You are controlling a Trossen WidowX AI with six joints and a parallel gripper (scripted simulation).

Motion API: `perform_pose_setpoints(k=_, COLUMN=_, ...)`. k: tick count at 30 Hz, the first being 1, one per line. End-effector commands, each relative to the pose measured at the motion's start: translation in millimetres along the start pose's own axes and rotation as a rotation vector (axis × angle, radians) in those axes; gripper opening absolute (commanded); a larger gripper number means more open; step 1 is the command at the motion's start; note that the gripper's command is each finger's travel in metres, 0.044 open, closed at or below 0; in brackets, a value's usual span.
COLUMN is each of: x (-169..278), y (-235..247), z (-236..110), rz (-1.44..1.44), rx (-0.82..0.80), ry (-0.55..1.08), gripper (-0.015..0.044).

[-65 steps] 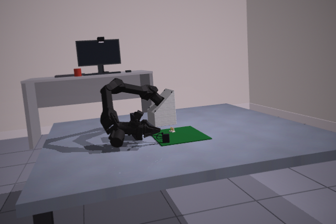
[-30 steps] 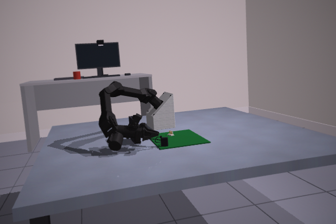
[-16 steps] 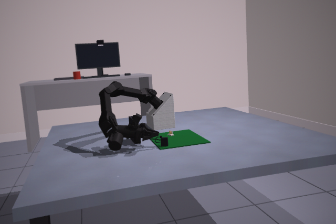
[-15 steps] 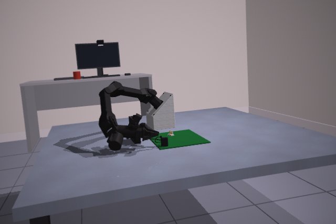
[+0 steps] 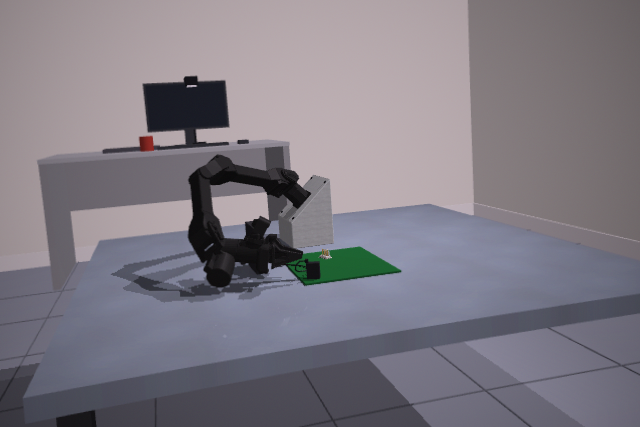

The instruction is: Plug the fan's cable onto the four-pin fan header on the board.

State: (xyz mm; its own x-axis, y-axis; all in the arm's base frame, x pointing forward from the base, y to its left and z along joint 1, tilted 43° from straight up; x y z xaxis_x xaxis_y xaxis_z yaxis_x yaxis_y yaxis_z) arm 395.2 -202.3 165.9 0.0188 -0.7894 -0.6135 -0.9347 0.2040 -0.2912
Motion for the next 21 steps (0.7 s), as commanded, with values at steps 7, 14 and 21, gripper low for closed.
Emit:
perform_pose_setpoints(k=7, x=-21.1, y=6.1, z=-62.3, rz=0.093, rx=0.029, ry=0.06, gripper=0.014)
perform_pose_setpoints(k=14, x=-9.7, y=-2.2, z=10.2, rz=-0.001, rx=-0.063, ry=0.075, gripper=0.0298)
perform_pose_setpoints(k=21, x=-25.1, y=-4.9, z=25.2, rz=-0.009, rx=-0.152, ry=0.198, gripper=0.044)
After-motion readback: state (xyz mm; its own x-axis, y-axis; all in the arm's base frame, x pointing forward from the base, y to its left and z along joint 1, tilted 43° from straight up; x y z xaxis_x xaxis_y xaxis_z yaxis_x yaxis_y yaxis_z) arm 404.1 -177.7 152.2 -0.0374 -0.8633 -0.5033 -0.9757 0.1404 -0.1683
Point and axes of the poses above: the point midway between the two fingers, 35 mm back from their tips, its own z axis out along the fingers, its own y axis across the jaws, x = y × z, the point moved 10 cm from there along -z, back along the fingers, and after that the axes turned 3 degrees about z, right-handed, at the moved point
